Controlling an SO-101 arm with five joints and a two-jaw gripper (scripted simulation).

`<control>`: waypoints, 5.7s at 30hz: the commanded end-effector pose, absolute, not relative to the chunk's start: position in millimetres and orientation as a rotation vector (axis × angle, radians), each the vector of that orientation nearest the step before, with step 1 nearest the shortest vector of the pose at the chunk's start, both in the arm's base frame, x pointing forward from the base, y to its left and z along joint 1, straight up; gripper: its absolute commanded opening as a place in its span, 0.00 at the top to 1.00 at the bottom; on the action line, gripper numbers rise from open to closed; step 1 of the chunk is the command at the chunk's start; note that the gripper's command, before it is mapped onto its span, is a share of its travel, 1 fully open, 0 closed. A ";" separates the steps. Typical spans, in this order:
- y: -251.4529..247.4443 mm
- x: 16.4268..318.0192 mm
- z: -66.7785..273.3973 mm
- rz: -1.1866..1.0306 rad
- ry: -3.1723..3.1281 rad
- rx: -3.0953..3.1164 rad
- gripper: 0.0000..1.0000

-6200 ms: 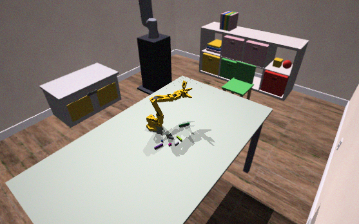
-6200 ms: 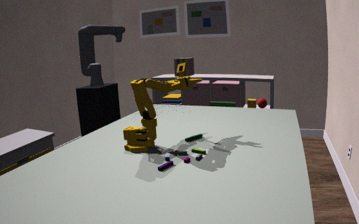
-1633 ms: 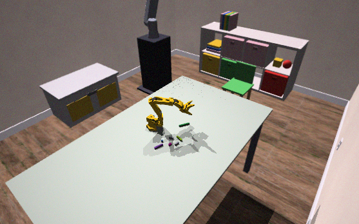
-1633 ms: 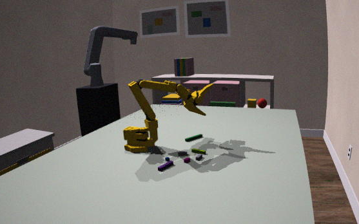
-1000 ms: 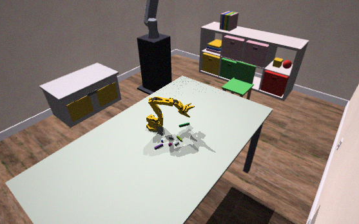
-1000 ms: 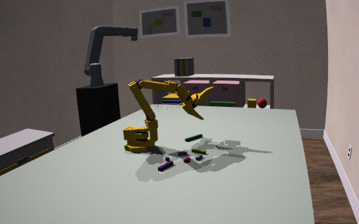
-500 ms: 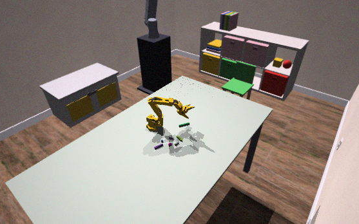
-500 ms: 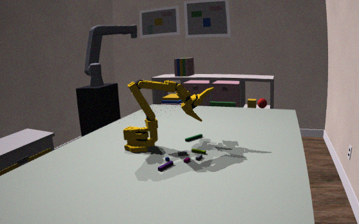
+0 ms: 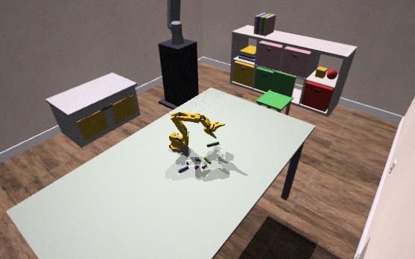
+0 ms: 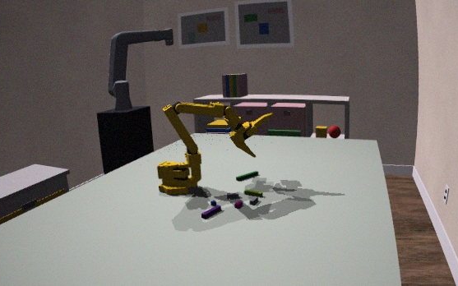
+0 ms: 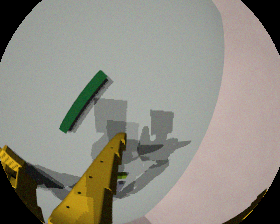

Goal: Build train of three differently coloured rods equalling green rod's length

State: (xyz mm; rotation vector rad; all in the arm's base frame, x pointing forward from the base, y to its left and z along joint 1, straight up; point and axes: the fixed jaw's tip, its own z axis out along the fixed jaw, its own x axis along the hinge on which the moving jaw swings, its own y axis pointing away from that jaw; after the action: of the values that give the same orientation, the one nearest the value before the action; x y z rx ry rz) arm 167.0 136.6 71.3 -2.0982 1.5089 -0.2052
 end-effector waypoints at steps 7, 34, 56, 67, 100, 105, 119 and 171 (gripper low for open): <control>133.0 167.4 75.1 -0.219 1.496 -2.112 0.00; 119.3 164.1 75.8 -0.242 1.482 -2.198 0.00; 108.6 156.1 65.3 -0.224 1.502 -2.291 0.00; 105.6 157.4 71.5 -0.242 1.480 -2.298 0.00; 100.4 148.8 68.8 -0.225 1.441 -2.391 0.00; 97.3 144.0 60.3 -0.199 1.468 -2.426 0.00; 97.5 129.1 79.5 -0.178 1.377 -2.509 0.00; 96.4 113.8 104.4 -0.178 1.257 -2.559 0.00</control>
State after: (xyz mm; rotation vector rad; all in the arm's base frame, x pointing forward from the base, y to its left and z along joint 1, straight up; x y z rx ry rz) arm 111.6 93.8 97.8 -2.5918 1.2830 -0.1578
